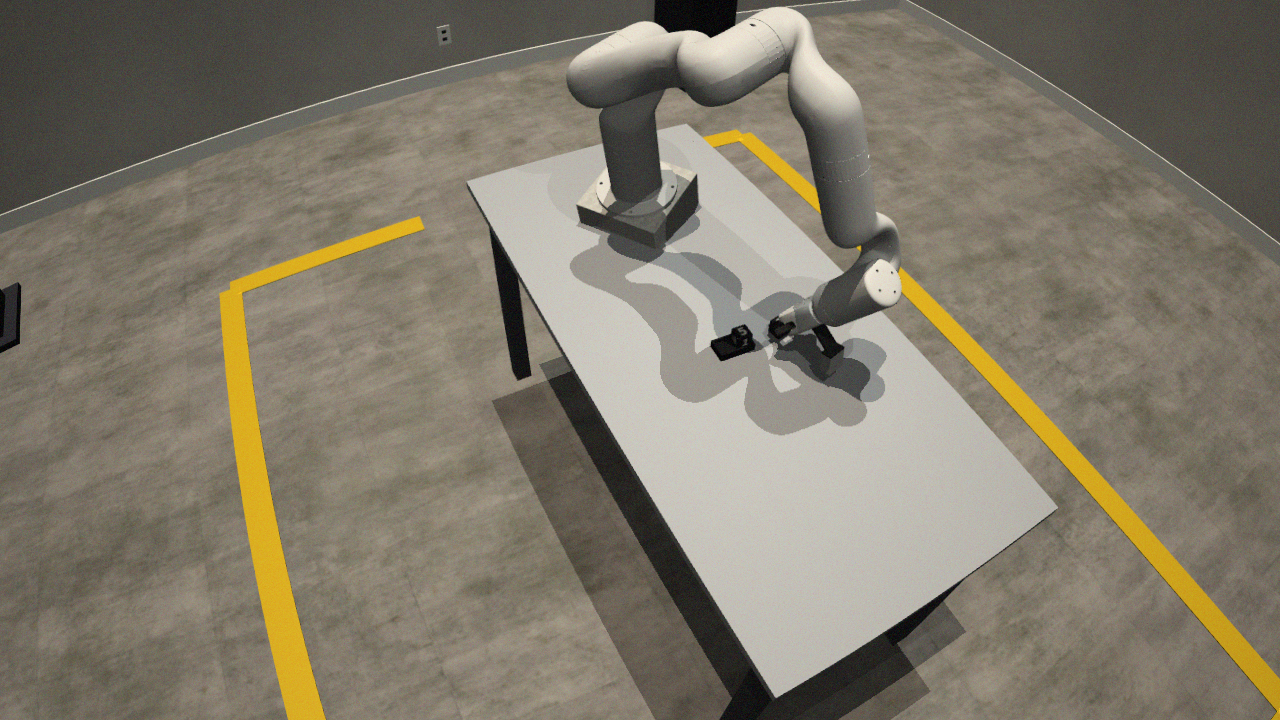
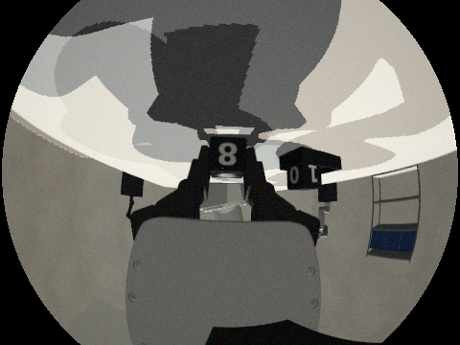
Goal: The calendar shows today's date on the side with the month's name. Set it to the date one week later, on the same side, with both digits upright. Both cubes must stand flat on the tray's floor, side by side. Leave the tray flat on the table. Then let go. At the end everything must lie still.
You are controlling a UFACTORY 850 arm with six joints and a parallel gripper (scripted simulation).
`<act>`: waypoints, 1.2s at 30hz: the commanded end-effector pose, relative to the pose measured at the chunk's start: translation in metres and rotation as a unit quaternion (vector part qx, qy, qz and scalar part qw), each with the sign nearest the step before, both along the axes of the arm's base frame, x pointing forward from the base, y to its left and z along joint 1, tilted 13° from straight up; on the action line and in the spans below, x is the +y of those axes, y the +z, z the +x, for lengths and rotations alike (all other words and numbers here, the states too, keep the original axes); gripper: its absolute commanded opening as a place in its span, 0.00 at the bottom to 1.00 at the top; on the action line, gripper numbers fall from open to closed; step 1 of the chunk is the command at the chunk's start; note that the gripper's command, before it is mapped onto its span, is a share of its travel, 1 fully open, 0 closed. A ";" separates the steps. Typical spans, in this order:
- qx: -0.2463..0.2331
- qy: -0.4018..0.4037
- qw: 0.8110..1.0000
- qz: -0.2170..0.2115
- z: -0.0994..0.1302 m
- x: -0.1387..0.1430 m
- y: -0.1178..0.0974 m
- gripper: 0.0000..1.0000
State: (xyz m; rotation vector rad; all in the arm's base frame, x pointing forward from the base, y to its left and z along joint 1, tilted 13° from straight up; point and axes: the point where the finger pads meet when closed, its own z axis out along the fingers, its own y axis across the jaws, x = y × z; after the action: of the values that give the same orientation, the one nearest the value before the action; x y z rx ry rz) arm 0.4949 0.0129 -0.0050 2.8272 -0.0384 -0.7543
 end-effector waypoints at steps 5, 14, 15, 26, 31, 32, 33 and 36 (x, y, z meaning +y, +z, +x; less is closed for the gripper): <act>-0.001 0.000 1.000 0.000 0.001 0.000 0.001 0.29; -0.001 0.000 1.000 0.000 0.001 0.000 0.001 0.41; -0.001 0.000 1.000 0.000 0.001 0.000 0.001 0.41; -0.001 0.000 1.000 0.000 0.001 0.000 0.001 0.71; -0.001 0.000 1.000 0.000 0.001 0.000 0.001 0.71; -0.001 0.000 1.000 0.000 0.001 0.000 0.001 0.71; -0.001 0.000 1.000 0.000 0.001 0.000 0.001 0.71; -0.001 0.000 1.000 0.000 0.001 0.000 0.001 0.71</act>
State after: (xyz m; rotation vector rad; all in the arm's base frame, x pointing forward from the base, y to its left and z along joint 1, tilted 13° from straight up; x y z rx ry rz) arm 0.4949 0.0129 -0.0050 2.8272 -0.0384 -0.7543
